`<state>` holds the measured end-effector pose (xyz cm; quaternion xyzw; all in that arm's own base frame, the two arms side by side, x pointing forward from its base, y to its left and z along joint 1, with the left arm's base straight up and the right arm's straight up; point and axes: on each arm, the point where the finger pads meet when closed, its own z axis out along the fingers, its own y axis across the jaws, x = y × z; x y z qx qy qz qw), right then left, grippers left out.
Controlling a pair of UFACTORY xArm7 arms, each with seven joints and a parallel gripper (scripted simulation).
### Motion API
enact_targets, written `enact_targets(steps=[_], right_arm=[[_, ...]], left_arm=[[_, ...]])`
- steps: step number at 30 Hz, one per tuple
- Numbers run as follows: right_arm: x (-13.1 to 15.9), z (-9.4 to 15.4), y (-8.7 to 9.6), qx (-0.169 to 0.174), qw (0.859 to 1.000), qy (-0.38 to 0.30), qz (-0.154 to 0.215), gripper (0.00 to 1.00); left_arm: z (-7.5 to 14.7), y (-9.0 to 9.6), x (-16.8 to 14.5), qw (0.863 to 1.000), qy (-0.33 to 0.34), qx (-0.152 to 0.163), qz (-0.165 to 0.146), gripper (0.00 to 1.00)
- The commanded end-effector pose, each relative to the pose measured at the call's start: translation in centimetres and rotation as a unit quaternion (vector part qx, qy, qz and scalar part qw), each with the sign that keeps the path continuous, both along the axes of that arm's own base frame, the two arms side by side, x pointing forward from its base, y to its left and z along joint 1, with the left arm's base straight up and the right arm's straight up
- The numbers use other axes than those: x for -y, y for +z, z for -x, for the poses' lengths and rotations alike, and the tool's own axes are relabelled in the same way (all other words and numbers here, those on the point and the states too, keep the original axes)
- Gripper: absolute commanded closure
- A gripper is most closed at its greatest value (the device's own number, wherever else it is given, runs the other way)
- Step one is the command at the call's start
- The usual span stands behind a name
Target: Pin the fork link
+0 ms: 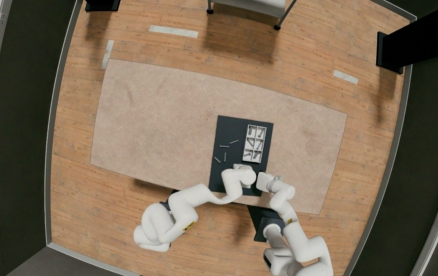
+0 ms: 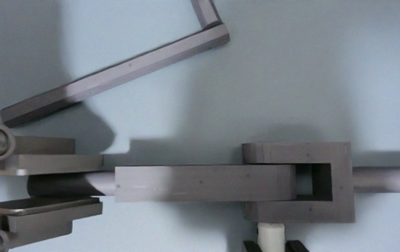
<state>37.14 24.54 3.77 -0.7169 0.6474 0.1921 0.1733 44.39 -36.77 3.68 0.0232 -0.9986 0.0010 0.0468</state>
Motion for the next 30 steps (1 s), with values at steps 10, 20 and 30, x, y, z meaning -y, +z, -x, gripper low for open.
enact_targets(steps=[10,20,30], right_arm=[[-0.04,-0.11,0.11,0.002,1.000,0.000,0.000,1.00],[-0.04,-0.11,0.11,0.002,1.000,0.000,0.000,1.00],[-0.04,-0.11,0.11,0.002,1.000,0.000,0.000,1.00]], left_arm=[[0.12,0.19,0.12,1.000,0.000,0.002,0.001,1.00],[0.57,0.19,0.14,1.000,0.000,0.002,0.001,1.00],[0.70,0.19,0.14,1.000,0.000,0.002,0.001,1.00]])
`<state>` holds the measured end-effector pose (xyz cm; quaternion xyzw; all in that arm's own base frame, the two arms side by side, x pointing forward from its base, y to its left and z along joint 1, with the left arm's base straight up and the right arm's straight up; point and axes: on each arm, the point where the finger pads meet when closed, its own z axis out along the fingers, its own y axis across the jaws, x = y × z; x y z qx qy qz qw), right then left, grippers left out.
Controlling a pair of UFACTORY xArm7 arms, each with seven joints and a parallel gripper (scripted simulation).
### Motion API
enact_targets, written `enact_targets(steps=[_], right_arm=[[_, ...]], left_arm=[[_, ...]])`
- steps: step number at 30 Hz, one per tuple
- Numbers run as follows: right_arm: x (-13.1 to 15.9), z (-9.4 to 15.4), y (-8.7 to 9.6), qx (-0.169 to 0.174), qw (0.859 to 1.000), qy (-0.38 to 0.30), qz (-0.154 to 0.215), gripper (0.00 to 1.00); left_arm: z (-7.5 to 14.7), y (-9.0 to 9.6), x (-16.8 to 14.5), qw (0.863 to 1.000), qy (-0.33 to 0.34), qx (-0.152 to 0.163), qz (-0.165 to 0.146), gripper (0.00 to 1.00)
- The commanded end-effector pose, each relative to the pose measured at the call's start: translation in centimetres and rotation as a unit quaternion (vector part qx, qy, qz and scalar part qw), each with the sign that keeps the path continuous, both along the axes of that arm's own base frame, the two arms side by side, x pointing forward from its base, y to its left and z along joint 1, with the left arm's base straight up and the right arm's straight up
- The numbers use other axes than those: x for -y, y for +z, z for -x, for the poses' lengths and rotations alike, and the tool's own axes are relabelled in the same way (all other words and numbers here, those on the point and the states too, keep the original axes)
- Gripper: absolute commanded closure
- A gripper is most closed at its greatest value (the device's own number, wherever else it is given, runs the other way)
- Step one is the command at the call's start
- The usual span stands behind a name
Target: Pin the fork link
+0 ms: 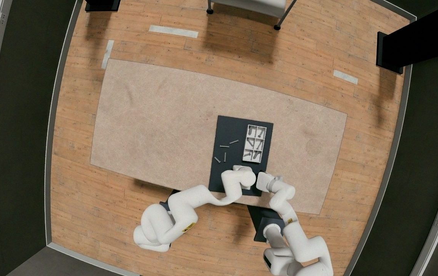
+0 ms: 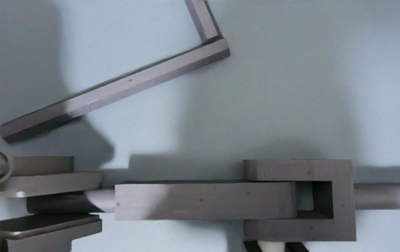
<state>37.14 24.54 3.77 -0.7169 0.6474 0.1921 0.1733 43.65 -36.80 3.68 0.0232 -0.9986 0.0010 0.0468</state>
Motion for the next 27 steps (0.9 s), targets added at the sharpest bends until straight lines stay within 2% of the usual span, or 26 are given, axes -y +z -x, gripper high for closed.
enact_targets(steps=[1,15,16,27], right_arm=[[-0.04,-0.11,0.11,0.002,1.000,0.000,0.000,1.00],[-0.04,-0.11,0.11,0.002,1.000,0.000,0.000,1.00],[-0.04,-0.11,0.11,0.002,1.000,0.000,0.000,1.00],[-0.04,-0.11,0.11,0.002,1.000,0.000,0.000,1.00]], left_arm=[[-0.04,0.19,0.11,1.000,0.000,0.002,0.001,1.00],[-0.04,0.19,0.11,1.000,0.000,0.002,0.001,1.00],[-0.04,0.19,0.11,1.000,0.000,0.002,0.001,0.68],[-0.04,0.19,0.11,1.000,0.000,0.002,0.001,0.68]])
